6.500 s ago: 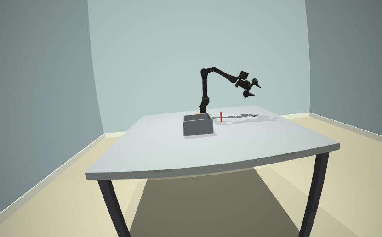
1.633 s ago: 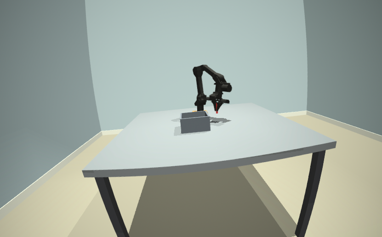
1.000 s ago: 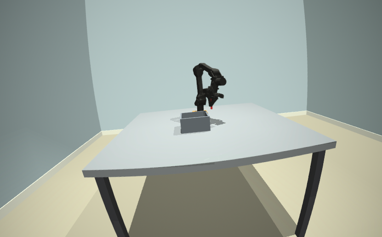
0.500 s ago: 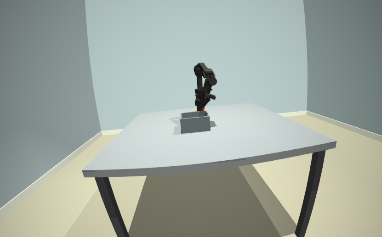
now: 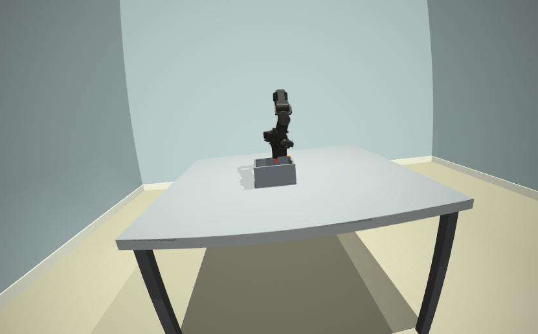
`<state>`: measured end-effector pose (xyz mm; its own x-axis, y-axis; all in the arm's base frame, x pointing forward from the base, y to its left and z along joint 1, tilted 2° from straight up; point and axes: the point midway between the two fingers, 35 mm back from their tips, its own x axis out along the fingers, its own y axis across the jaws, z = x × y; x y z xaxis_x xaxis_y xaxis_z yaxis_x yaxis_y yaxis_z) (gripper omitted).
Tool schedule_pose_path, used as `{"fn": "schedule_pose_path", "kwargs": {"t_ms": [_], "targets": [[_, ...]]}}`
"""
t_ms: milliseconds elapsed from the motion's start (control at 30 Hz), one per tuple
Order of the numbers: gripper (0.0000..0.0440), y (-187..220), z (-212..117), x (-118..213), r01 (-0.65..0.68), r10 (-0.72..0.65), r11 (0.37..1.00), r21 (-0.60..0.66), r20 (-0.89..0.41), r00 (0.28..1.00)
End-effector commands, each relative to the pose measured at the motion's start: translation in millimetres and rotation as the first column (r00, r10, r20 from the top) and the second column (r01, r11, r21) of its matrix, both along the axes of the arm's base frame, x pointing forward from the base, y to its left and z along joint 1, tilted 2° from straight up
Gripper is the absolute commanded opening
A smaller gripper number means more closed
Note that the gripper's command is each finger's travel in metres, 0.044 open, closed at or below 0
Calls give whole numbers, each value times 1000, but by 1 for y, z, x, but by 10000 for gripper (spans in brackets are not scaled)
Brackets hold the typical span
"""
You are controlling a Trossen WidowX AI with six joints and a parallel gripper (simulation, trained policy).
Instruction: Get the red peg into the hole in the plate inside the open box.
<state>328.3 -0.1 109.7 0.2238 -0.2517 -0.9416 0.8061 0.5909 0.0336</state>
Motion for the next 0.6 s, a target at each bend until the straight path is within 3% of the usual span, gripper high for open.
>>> {"fn": "schedule_pose_path", "kwargs": {"t_ms": [0, 200, 400, 467, 567], "targets": [[0, -5, -7, 6, -22, 22, 1000, 10, -12, 1000], [13, -12, -26, 12, -72, 73, 997, 33, -48, 996], [152, -16, -43, 15, -92, 98, 994, 67, -90, 991], [164, -19, -43, 20, -112, 118, 991, 69, -90, 989], [240, -20, -40, 27, -120, 127, 989, 86, -90, 988]]}}
